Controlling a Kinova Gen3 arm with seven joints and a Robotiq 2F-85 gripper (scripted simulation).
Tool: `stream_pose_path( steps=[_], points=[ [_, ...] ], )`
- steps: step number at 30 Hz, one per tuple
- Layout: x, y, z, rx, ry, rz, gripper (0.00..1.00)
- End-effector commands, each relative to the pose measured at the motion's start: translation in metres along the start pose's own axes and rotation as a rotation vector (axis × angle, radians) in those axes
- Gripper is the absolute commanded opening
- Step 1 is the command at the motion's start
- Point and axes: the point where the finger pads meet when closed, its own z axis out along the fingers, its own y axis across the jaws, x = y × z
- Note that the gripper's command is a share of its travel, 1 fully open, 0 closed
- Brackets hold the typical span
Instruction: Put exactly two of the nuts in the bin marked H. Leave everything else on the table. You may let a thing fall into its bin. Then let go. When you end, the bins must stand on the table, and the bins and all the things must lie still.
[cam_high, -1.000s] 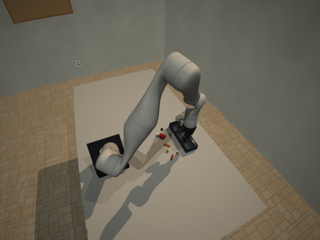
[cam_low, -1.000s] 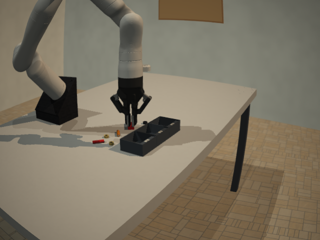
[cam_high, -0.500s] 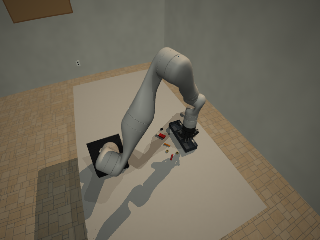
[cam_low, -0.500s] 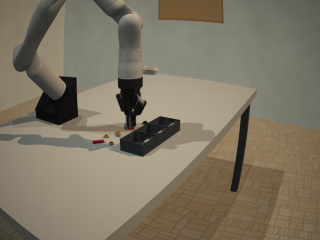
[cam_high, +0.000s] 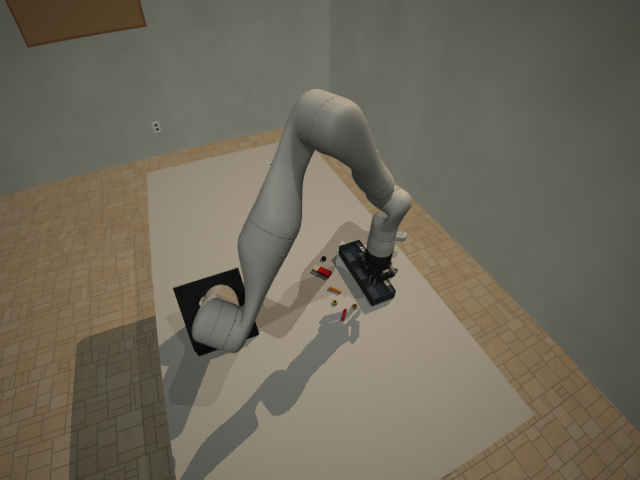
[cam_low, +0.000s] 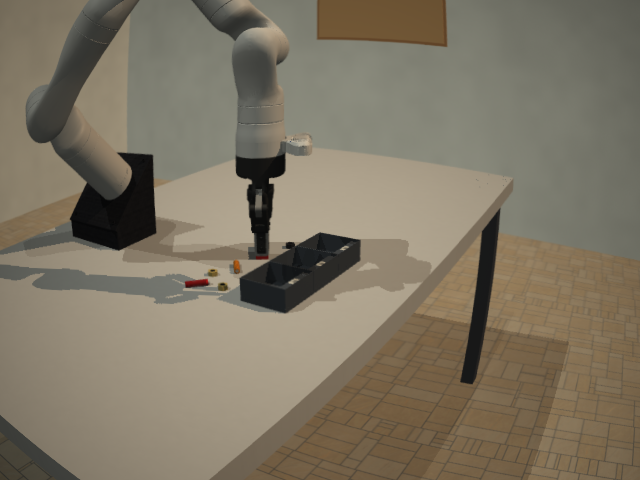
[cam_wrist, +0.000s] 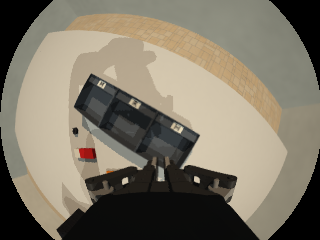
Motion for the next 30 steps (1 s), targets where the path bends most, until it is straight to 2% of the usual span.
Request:
stream_pose_path(
  steps=[1, 11, 17, 30],
  points=[
    [0.001, -0.003, -0.001, -0.011, -0.002, 0.047, 0.09],
    [0.001, -0.003, -0.001, -0.011, 0.001, 0.526, 0.09],
    [0.001, -0.003, -0.001, -0.011, 0.001, 0.526, 0.09],
    [0.001, -0.002, 0.034, -0.011, 0.001, 0.526, 0.09]
  ],
)
